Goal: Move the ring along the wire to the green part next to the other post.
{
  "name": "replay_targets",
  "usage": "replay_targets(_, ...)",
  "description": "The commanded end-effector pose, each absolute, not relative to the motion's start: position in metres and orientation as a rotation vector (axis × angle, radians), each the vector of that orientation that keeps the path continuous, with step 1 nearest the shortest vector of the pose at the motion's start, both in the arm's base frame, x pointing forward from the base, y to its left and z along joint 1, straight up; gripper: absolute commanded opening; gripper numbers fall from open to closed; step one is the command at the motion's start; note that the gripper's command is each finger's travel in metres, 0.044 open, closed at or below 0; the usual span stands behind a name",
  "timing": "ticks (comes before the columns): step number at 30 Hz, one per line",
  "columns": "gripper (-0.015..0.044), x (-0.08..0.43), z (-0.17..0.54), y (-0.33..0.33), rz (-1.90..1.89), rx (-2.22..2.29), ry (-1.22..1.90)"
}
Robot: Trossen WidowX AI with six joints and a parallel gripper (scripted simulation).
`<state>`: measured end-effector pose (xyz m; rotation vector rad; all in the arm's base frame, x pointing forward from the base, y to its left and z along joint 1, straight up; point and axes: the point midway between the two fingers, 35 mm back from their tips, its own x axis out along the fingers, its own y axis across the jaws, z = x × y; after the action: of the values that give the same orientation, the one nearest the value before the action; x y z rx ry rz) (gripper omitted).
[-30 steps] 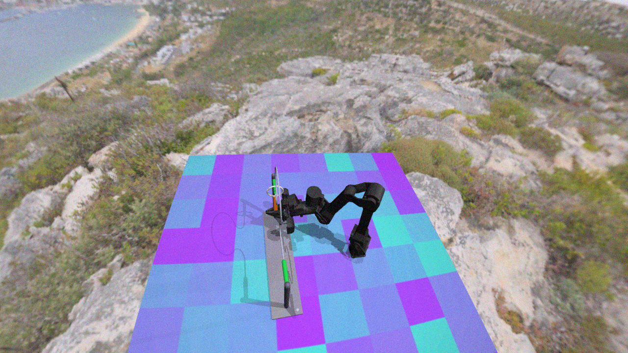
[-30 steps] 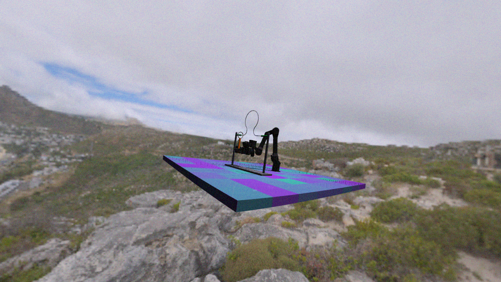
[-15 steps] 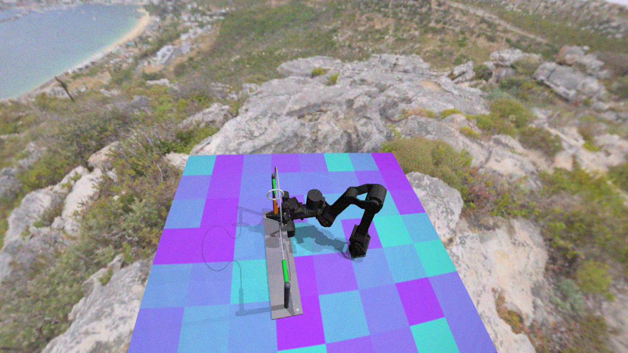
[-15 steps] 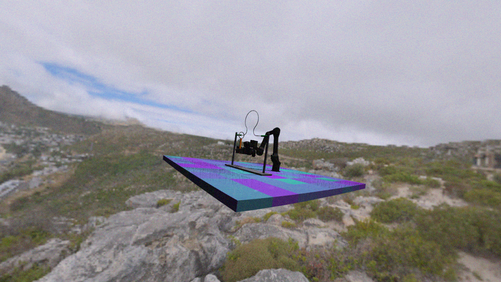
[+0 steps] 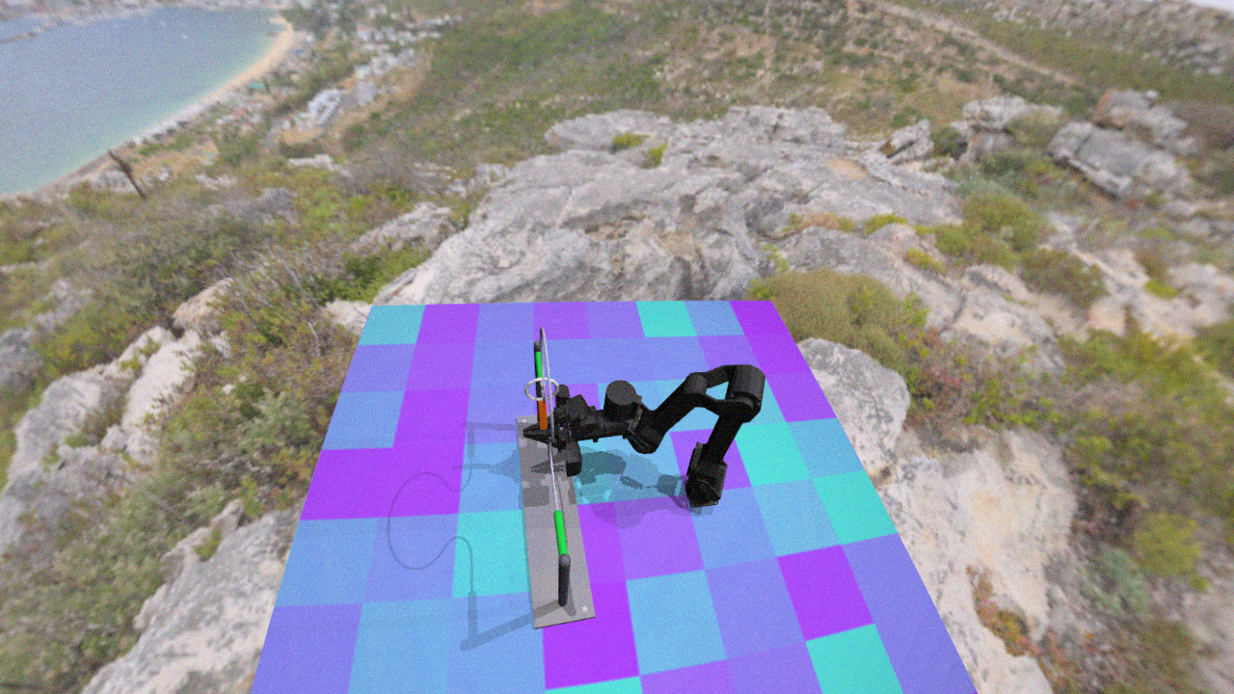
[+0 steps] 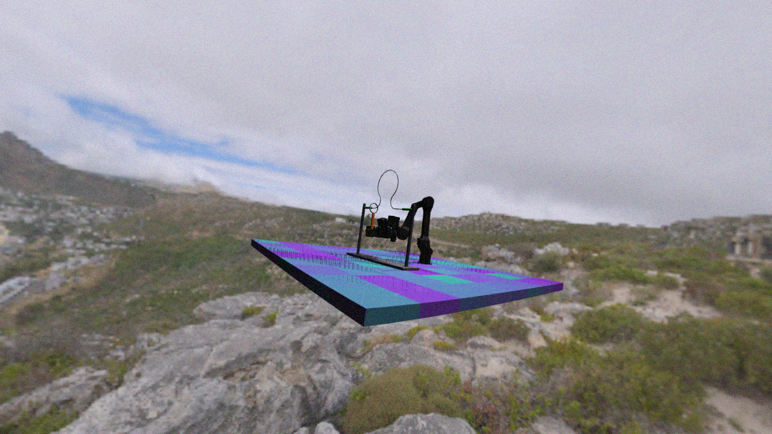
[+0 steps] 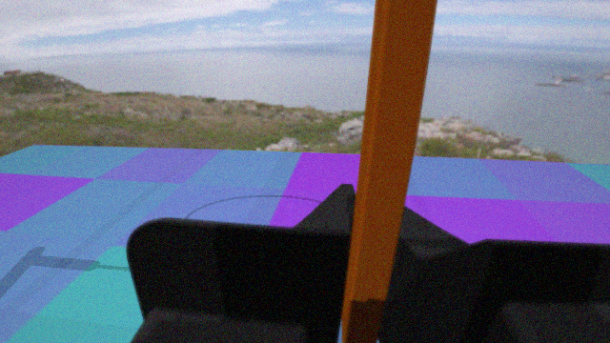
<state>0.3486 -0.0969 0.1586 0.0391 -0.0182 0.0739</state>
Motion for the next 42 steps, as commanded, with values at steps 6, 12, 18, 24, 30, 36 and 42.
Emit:
replay_targets(6,-0.0150,0.347,0.160,-0.077,0.072,0.129,-0.018)
replay_targets(12,-0.0150,0.346,0.163,-0.059,0.073,0.228,-0.015)
replay_targets(18,-0.0150,0.344,0.169,-0.039,0.075,0.351,-0.012)
replay_targets(24,-0.0150,0.341,0.175,-0.026,0.081,0.434,0.011)
replay_targets(30,-0.0150,0.334,0.181,-0.015,0.098,0.512,0.067)
replay_targets(36,-0.0150,0.325,0.191,-0.002,0.126,0.611,0.139)
replay_targets(42,-0.0150,0.312,0.205,0.012,0.163,0.724,0.222)
